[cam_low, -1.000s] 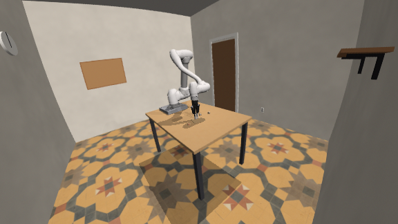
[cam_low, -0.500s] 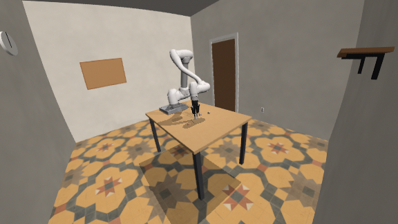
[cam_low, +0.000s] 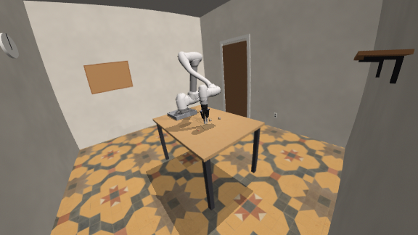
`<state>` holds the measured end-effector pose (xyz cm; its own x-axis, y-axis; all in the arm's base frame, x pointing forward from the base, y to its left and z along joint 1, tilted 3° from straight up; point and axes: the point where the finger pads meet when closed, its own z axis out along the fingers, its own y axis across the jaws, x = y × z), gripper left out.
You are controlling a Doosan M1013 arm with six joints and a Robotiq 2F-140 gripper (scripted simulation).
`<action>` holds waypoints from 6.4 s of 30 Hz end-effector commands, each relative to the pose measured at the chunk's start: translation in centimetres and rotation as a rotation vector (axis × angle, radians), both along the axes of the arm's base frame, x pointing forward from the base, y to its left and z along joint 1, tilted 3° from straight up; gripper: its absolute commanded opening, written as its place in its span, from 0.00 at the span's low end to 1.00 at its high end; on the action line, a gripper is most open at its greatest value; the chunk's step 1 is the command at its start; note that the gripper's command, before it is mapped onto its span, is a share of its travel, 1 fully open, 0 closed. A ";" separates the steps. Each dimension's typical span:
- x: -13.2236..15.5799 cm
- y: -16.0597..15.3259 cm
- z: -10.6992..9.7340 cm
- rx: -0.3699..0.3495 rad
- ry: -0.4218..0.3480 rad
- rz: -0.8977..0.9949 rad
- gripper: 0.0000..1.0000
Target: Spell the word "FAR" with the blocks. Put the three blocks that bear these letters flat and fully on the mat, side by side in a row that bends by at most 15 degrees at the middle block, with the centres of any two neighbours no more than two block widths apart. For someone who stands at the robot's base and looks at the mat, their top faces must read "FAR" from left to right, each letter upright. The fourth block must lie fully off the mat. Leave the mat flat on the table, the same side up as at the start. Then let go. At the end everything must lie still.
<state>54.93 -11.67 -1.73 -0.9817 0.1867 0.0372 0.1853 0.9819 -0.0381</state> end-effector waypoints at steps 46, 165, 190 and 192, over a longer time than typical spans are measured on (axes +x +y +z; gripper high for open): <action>0.5 0.1 8.5 -0.001 -0.004 0.001 0.13; 3.7 2.1 8.3 0.141 0.105 3.340 0.13; 4.5 2.7 8.3 0.179 0.136 4.209 0.13; 4.5 2.7 8.3 0.182 0.139 4.281 0.13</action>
<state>59.20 -9.12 6.66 0.6546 0.7541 -0.0537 0.7552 -0.6555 -0.0004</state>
